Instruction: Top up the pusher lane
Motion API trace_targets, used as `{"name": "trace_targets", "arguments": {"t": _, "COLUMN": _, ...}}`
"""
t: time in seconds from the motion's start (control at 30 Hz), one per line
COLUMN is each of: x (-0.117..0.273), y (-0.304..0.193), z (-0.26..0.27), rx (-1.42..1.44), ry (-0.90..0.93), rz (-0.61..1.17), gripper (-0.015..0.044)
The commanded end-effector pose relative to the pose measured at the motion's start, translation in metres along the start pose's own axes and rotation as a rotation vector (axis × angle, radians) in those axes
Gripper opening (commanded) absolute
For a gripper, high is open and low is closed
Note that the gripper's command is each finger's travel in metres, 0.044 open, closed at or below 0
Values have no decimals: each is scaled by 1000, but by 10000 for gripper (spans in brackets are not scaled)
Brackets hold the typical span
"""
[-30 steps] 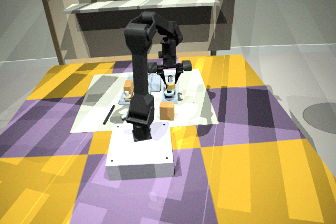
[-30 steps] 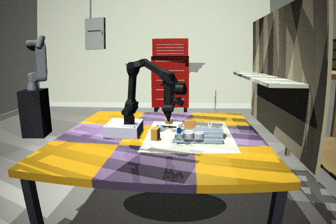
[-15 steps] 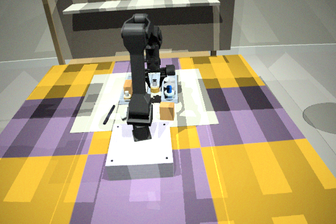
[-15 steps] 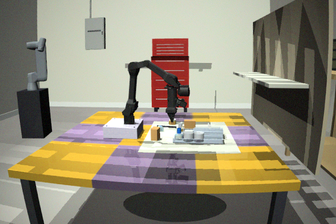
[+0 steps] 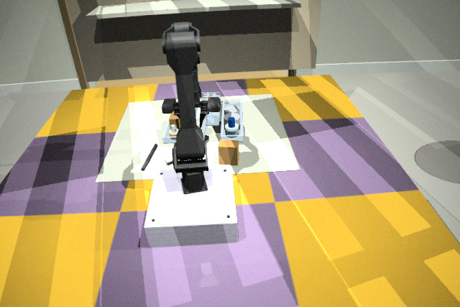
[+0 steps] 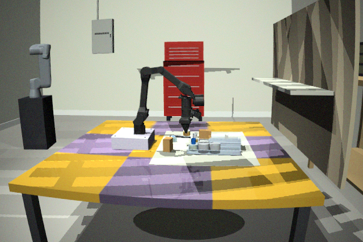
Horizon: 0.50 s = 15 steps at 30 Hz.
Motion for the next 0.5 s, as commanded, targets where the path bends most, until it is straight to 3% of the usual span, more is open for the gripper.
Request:
{"name": "trace_targets", "arguments": {"t": 0.0, "x": -7, "y": -1, "z": 1, "rx": -12, "ry": -4, "rz": 4, "gripper": 0}}
{"name": "trace_targets", "arguments": {"t": 0.47, "x": -25, "y": 1, "z": 1, "rx": -12, "ry": -4, "rz": 4, "gripper": 0}}
Point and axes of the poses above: the point midway between the two fingers, 35 mm back from their tips, its own x axis back along the fingers, its own z axis across the jaws, y = z × x, the point moved 3 cm from there along x, back along the fingers, and after that the axes turned 12 degrees about -x, right-handed, at the moved point
